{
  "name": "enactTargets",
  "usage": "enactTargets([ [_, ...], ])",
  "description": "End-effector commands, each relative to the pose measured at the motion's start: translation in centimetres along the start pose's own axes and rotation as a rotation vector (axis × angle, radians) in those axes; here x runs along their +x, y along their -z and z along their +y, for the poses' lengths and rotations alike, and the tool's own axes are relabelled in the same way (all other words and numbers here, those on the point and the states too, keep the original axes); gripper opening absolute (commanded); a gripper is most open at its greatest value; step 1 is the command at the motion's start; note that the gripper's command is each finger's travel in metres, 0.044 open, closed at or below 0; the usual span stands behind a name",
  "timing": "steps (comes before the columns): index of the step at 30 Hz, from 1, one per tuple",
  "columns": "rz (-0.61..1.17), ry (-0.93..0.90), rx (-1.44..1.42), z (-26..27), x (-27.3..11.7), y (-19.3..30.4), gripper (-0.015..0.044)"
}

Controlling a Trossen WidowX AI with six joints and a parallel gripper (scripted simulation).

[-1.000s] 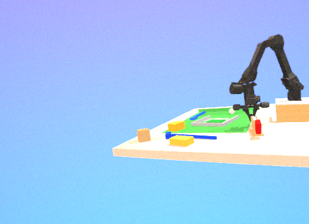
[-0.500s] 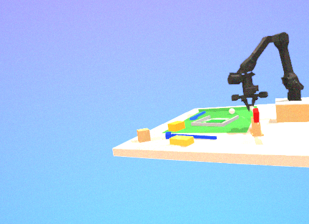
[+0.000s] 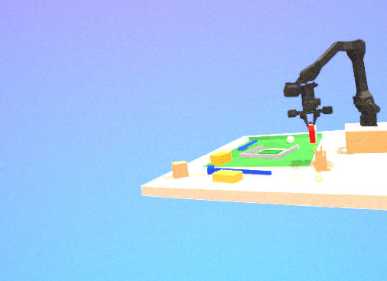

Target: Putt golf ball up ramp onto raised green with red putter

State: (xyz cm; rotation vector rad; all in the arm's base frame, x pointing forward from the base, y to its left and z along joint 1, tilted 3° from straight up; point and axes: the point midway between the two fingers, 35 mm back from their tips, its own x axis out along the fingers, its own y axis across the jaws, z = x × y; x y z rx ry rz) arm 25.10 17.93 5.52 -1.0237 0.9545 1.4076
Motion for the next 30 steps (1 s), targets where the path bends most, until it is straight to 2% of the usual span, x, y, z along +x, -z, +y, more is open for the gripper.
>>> enactTargets([
  [1,0.007,0.024,0.092,-1.0,-0.7,1.6,0.0000],
  [16,0.050,0.113,0.418,-4.0,-3.2,9.4,0.0000],
  [30,0.096,0.160,0.746,-4.1,-5.5,17.0,0.0000],
])
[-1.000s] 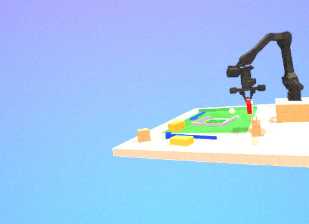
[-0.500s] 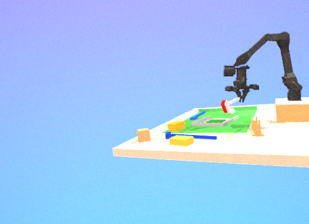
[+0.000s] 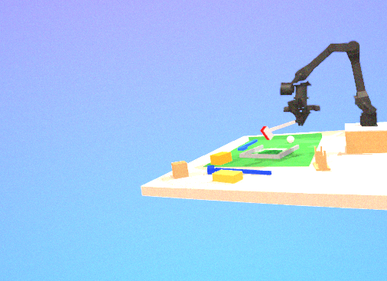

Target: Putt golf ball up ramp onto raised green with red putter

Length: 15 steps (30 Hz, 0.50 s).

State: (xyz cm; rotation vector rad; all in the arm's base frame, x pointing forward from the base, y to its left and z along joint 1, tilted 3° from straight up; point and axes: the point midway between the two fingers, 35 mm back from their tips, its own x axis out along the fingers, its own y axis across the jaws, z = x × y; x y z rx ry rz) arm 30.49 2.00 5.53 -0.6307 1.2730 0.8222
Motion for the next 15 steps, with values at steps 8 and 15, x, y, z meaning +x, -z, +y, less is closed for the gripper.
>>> enactTargets([
  [8,0.035,0.039,0.251,-3.4,-1.3,5.1,0.0000],
  [15,0.057,0.073,0.381,-4.8,-1.9,8.3,0.0000],
])
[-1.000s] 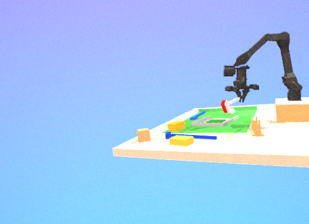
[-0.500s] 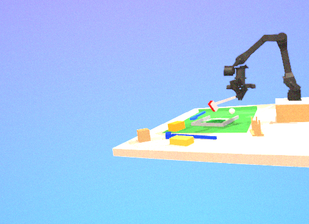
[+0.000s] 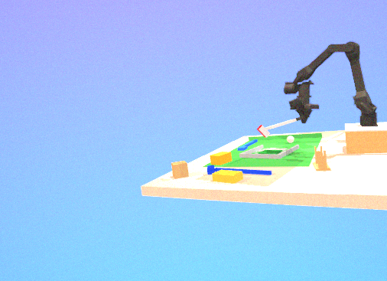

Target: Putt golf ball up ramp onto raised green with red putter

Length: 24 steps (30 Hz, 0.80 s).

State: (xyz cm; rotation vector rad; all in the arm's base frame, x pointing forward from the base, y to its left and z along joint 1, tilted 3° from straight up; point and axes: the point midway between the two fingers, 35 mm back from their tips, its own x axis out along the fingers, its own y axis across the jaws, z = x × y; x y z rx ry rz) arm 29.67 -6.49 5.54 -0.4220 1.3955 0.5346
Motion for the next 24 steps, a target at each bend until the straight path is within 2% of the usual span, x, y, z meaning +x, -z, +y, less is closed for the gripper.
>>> enactTargets([
  [1,0.006,0.021,0.068,-1.2,-0.3,1.2,0.0000],
  [24,0.080,0.069,0.551,-6.8,-2.3,12.3,0.0000],
])
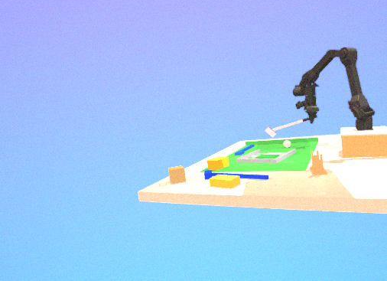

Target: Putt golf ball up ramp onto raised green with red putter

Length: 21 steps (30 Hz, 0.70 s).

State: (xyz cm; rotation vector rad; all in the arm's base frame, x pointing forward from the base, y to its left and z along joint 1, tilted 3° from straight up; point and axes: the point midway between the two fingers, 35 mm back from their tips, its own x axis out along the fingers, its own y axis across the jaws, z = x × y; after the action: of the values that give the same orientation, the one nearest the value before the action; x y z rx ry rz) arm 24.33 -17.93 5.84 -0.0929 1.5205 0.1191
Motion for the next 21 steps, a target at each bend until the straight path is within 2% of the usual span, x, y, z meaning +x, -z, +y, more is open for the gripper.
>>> enactTargets([
  [1,0.011,0.006,0.089,-1.6,-0.2,1.4,0.0000],
  [15,0.062,0.015,0.388,-6.0,-0.9,7.8,0.0000],
  [21,0.064,0.016,0.403,-6.2,-0.4,8.2,0.0000],
])
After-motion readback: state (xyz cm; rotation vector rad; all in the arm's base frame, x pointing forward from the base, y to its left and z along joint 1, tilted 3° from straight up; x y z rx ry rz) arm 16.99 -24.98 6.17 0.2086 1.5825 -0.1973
